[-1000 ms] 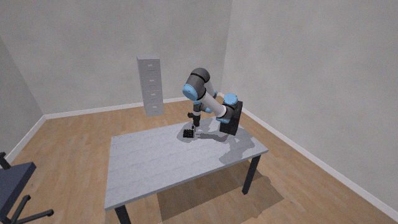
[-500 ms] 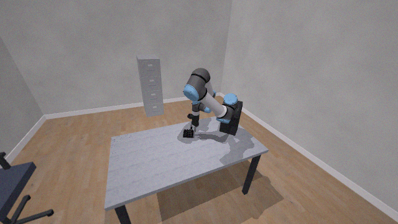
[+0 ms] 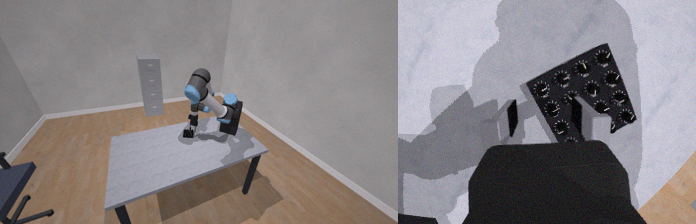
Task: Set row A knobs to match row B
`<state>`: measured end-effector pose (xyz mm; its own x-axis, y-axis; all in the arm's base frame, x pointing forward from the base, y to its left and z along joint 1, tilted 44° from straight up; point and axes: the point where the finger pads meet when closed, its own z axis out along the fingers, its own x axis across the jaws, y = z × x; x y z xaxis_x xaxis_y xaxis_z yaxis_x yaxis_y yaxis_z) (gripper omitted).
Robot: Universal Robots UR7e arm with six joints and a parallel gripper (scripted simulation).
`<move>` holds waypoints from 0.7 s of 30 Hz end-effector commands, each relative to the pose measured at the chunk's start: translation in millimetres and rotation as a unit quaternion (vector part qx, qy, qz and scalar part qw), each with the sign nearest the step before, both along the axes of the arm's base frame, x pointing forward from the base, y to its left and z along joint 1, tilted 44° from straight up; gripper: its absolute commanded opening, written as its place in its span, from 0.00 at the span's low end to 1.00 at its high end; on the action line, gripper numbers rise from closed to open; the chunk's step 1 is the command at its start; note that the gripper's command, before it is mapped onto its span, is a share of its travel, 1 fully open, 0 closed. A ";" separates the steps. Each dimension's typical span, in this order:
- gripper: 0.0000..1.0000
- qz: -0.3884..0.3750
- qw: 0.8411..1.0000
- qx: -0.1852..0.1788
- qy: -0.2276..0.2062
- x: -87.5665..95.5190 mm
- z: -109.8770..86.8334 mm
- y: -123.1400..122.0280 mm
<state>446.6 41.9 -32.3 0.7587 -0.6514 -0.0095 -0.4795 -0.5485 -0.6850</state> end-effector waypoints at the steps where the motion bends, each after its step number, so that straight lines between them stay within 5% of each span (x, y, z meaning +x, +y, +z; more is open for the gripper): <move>1: 1.00 0.060 0.997 -0.030 -0.041 2.3 3.6 1.0; 9: 1.00 0.115 0.988 -0.064 -0.081 3.5 6.3 2.0; 21: 1.00 0.235 0.947 -0.137 -0.169 5.9 11.5 2.9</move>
